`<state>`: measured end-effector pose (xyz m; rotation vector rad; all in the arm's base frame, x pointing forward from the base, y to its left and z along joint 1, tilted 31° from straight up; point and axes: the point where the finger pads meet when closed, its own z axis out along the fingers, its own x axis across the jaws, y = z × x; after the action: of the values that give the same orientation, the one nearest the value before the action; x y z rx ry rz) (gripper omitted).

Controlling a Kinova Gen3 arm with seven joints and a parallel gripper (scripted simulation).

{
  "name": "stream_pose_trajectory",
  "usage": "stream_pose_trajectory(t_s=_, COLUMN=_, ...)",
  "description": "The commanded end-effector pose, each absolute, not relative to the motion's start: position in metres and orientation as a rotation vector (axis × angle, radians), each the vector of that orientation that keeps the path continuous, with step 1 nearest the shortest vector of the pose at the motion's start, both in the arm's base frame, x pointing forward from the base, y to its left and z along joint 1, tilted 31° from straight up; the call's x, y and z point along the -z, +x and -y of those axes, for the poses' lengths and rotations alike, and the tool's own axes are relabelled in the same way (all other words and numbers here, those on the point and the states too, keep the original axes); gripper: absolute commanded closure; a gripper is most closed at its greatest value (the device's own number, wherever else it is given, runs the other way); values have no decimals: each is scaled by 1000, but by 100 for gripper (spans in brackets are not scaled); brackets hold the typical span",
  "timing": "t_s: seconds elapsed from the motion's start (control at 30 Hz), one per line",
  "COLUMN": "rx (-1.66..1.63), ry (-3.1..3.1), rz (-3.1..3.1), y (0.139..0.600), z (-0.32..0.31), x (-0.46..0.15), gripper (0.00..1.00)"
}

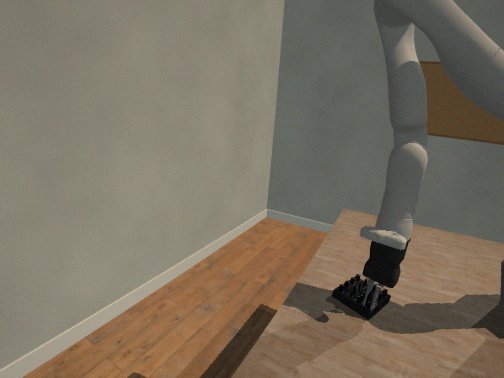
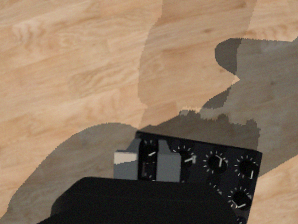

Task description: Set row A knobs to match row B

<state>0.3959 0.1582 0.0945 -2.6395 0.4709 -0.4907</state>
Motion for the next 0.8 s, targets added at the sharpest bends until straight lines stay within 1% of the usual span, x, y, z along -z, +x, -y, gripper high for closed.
stream_pose_trajectory(t_s=0.0, rx=485, ry=-2633, rz=-496, y=396, z=-157, x=-94, gripper=70)
stream_pose_trajectory(t_s=0.77, rx=457, ry=-2598, rz=-610, y=396, z=-157, x=-94, gripper=70)
